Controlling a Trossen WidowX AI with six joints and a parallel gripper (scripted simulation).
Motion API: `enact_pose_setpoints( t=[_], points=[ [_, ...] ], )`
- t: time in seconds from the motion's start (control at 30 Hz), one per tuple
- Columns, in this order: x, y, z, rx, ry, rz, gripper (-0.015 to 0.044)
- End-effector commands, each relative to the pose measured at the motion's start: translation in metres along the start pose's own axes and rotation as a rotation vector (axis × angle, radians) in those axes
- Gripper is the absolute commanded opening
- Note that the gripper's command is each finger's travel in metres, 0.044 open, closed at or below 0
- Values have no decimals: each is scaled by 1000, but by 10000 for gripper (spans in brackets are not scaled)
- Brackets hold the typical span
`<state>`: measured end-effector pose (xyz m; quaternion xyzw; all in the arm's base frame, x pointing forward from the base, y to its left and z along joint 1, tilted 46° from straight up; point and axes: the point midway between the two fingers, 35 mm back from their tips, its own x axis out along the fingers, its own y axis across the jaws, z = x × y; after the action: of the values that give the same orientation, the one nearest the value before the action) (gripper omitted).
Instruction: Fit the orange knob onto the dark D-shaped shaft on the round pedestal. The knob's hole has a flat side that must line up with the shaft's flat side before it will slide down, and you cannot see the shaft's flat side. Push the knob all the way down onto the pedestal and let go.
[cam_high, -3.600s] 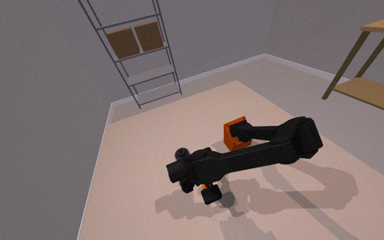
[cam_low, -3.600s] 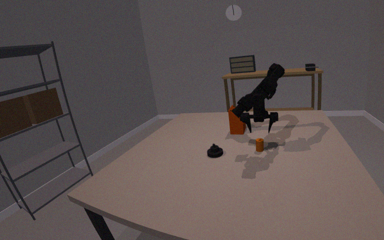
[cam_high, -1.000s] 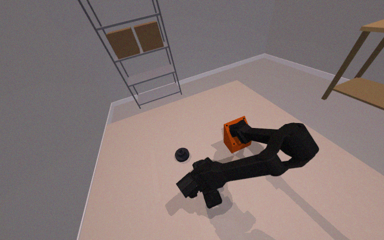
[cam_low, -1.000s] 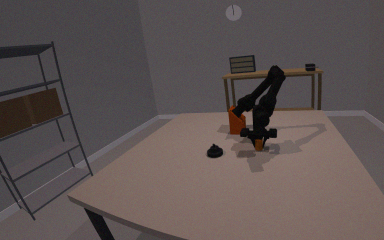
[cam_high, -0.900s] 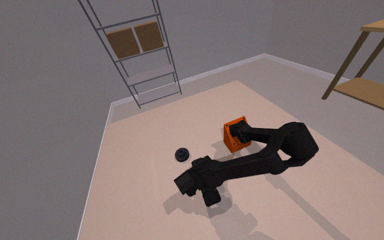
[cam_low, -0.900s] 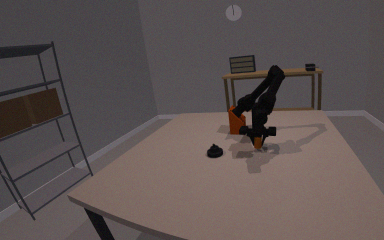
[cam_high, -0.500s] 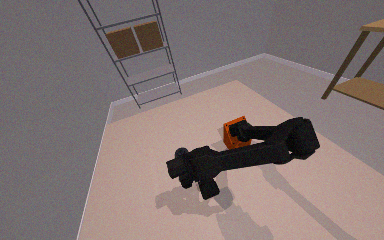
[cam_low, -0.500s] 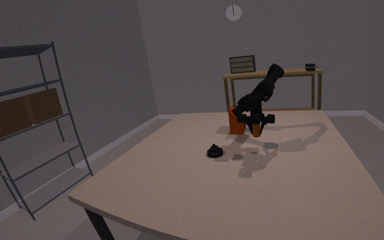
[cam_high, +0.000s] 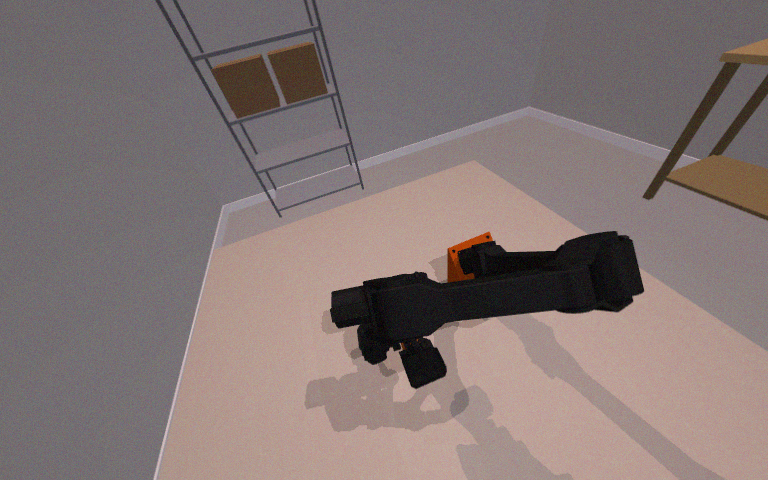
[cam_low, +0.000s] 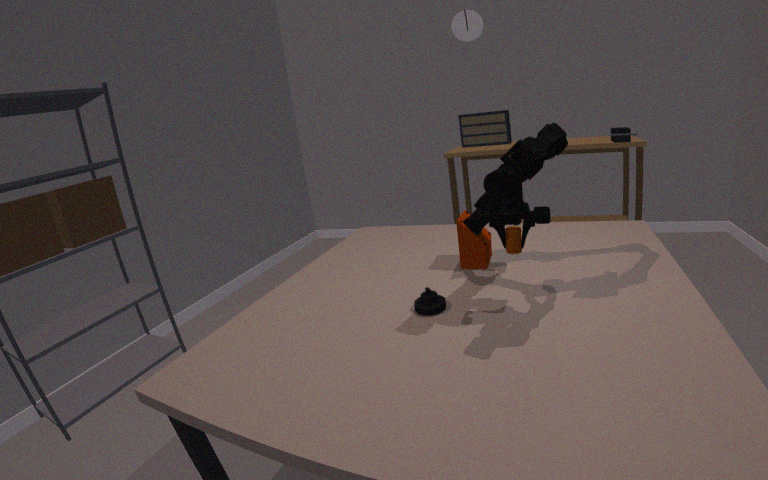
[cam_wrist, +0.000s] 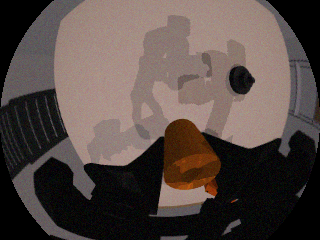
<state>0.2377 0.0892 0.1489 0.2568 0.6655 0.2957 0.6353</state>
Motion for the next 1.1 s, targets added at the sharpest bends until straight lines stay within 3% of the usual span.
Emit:
enact_pose_setpoints(
  t=[0.0,1.07],
  points=[
    [-3,-5,7,-8,-10,1,0],
    [12,-90,57,-9,-14,-13,0]
  ],
)
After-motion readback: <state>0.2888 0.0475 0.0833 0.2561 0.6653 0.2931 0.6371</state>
